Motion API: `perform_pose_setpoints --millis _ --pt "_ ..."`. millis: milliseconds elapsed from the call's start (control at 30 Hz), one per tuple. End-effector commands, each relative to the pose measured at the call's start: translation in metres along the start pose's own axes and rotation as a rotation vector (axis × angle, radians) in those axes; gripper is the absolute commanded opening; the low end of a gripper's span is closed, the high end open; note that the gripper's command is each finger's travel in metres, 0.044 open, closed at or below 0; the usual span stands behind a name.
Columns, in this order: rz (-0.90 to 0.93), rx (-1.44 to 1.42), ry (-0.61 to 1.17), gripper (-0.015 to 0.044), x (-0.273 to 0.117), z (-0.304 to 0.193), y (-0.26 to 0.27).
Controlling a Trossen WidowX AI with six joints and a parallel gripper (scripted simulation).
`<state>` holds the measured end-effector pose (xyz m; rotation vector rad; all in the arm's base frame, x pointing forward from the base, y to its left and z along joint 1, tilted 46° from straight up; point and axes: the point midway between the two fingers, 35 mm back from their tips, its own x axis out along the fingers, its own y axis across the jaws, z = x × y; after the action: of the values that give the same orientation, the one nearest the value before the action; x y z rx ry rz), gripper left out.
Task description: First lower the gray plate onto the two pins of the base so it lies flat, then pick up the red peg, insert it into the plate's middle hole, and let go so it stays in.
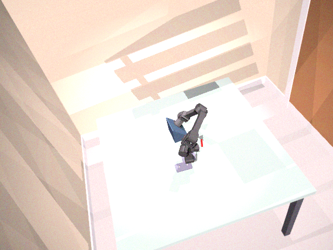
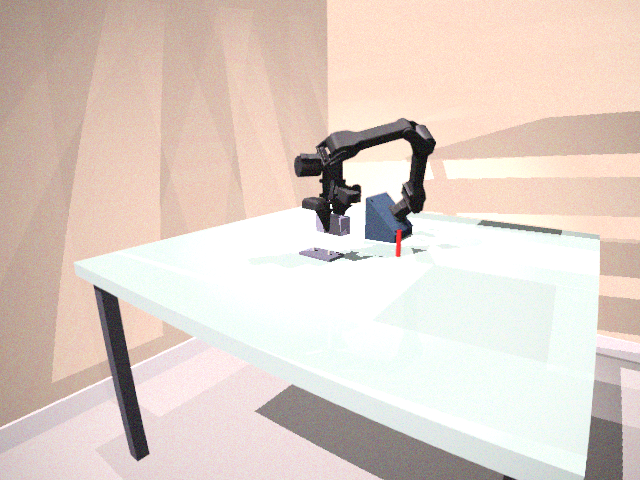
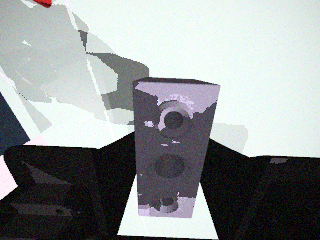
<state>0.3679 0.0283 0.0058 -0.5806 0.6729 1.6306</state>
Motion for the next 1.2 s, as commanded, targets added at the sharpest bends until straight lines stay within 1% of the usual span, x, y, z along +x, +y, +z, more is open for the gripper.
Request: perform_pose_setpoints --millis 0,400,1167 --pt "0.004 -0.016 0.002 0.0 0.007 -0.015 0.001" --pt "0.001 -0.072 0.002 0.0 0.025 -0.047 0.0" --pt "0.001 -0.073 0.002 0.0 0.025 -0.048 0.0"
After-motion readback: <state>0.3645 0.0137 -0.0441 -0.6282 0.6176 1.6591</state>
